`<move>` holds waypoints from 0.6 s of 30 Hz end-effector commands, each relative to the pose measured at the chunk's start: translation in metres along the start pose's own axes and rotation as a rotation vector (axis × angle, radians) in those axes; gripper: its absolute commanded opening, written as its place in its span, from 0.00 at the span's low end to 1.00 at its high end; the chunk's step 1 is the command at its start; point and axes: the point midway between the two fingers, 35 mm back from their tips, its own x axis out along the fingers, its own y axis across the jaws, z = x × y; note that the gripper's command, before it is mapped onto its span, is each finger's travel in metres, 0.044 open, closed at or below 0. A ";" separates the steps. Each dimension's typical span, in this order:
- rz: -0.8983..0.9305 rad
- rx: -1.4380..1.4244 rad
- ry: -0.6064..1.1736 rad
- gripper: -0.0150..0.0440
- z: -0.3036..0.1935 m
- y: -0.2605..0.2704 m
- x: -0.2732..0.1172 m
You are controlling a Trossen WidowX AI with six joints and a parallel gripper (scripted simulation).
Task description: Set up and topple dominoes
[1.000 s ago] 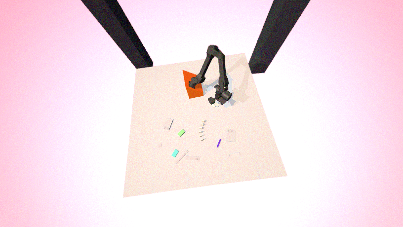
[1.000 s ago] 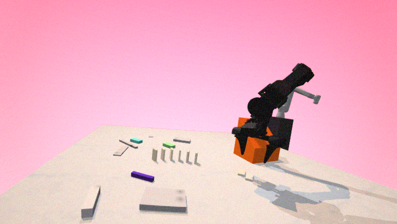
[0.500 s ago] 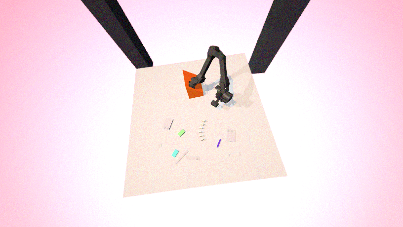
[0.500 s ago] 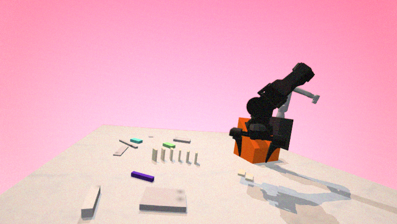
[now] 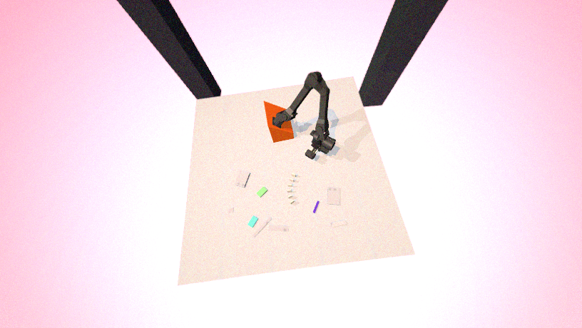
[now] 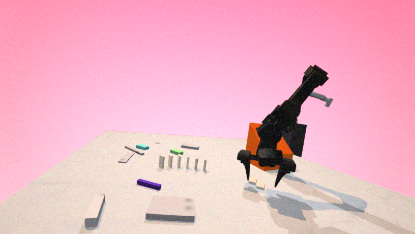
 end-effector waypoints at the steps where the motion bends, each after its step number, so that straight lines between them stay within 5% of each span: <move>1: -0.004 0.007 0.005 1.00 -0.003 -0.001 0.008; 15: -0.003 0.008 0.005 1.00 -0.003 -0.001 0.019; 18: -0.003 0.008 0.005 0.87 -0.003 -0.001 0.019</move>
